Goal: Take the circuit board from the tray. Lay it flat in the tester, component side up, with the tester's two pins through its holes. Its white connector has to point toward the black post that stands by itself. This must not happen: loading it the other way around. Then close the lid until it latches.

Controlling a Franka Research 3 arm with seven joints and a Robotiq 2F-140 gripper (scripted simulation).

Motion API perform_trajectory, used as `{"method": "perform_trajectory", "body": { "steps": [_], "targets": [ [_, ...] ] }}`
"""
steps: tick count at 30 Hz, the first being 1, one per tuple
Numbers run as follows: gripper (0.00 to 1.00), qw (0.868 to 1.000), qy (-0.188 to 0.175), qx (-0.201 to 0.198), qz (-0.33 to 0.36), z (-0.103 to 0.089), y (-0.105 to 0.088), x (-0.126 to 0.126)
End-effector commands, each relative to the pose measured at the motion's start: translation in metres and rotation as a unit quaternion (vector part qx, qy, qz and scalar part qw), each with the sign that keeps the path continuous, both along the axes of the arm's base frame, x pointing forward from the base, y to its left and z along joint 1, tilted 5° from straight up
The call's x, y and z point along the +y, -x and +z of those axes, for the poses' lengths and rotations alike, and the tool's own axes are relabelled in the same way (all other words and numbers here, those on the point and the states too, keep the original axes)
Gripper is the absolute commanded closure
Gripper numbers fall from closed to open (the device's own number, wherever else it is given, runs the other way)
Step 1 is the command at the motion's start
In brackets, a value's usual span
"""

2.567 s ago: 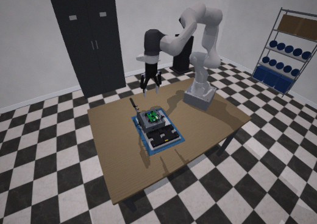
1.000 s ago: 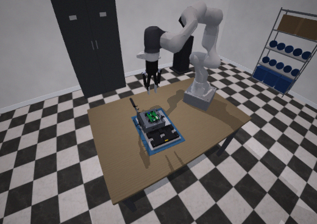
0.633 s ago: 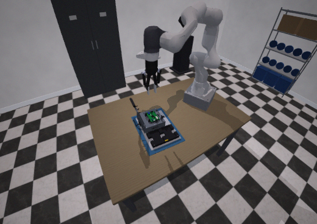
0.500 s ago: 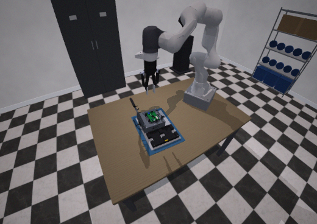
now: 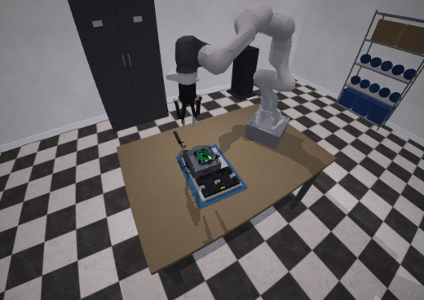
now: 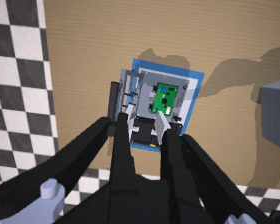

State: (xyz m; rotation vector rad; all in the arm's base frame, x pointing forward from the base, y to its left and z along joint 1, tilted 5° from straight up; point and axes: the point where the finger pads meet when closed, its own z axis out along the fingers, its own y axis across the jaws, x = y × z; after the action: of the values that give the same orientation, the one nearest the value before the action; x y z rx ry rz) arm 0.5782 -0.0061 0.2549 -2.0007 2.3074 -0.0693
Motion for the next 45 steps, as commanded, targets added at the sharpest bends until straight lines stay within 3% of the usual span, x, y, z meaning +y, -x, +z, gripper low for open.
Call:
{"method": "perform_trajectory", "body": {
  "steps": [1,9,17,45],
  "targets": [
    [0.70,1.000,-0.005,0.007,0.020,0.000,-0.016,0.000],
    [0.70,1.000,-0.005,0.007,0.020,0.003,-0.053,-0.004],
    [0.70,1.000,-0.005,0.007,0.020,0.004,-0.066,-0.005],
    [0.70,1.000,-0.005,0.007,0.020,0.003,-0.068,-0.005]
  ]
}}
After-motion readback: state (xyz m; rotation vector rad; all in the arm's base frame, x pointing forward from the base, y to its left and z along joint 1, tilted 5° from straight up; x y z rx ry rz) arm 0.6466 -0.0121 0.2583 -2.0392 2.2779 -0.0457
